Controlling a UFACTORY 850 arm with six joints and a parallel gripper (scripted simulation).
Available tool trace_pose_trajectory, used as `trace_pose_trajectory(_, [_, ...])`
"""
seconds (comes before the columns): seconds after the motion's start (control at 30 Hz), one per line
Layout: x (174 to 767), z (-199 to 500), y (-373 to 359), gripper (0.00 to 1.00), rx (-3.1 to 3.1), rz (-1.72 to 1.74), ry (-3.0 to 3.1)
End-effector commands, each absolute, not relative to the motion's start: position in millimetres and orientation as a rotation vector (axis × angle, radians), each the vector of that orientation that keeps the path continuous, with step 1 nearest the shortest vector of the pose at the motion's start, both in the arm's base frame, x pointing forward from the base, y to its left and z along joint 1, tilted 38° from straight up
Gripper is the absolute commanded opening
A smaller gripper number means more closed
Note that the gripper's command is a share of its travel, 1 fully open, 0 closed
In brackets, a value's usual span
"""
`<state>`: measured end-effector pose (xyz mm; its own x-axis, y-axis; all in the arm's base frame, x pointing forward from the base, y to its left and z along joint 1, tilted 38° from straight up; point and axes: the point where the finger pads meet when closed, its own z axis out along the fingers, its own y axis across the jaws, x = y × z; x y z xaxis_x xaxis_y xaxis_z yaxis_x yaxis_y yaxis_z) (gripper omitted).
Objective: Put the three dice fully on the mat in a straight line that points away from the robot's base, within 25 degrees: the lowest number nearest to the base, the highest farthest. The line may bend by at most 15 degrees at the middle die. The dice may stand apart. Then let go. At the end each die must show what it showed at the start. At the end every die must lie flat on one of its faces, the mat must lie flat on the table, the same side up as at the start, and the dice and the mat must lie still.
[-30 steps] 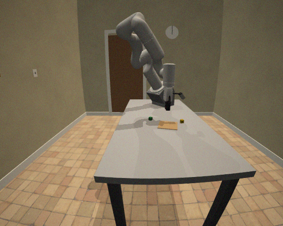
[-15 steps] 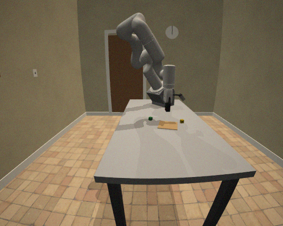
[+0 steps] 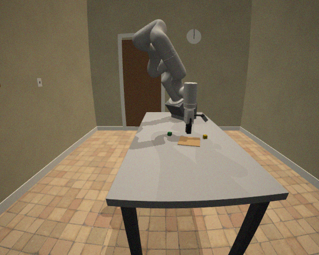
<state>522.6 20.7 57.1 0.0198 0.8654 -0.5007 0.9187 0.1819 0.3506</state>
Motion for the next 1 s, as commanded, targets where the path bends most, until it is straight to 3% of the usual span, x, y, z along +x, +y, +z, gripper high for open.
trace_pose_trajectory(0.0, [529,48,16,0.21,1.676,-0.106,1.835])
trace_pose_trajectory(0.97, [536,33,7,0.21,1.676,-0.106,1.835])
